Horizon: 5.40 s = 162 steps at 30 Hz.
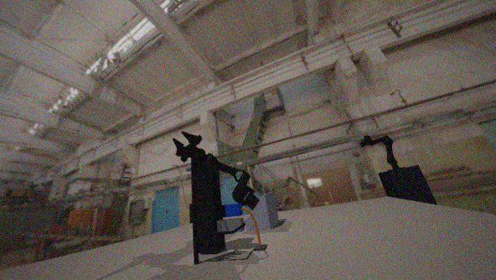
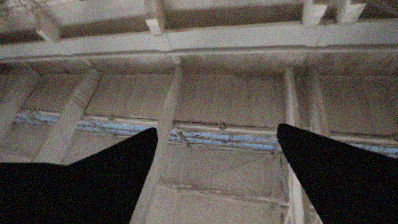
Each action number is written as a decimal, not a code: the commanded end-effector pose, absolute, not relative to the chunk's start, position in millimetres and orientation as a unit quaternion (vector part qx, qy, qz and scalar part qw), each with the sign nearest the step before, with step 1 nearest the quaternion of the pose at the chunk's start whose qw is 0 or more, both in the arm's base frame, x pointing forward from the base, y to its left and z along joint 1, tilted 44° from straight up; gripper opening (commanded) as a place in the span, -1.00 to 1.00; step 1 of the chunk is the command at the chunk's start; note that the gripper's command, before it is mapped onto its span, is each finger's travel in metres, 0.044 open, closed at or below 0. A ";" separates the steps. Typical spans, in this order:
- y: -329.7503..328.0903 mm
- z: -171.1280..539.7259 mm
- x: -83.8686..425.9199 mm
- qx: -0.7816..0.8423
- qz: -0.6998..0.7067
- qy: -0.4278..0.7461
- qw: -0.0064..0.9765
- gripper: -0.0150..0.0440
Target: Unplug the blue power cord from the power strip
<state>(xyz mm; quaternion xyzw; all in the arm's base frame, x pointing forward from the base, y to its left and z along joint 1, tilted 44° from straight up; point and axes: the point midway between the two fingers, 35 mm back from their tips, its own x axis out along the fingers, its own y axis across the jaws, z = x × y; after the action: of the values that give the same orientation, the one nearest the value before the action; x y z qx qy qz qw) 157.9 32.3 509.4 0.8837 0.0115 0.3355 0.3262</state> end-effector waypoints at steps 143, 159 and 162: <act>79.8 9.1 274.1 -0.652 0.311 0.644 0.252 -0.49; 89.9 0.0 272.1 -0.649 0.309 0.648 0.254 -0.40; 89.9 0.0 272.1 -0.649 0.309 0.648 0.254 -0.14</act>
<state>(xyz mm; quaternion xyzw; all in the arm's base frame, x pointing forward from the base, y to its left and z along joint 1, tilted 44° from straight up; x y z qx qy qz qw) 270.8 95.0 -1.6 0.6518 -0.6437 -0.3120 -0.2520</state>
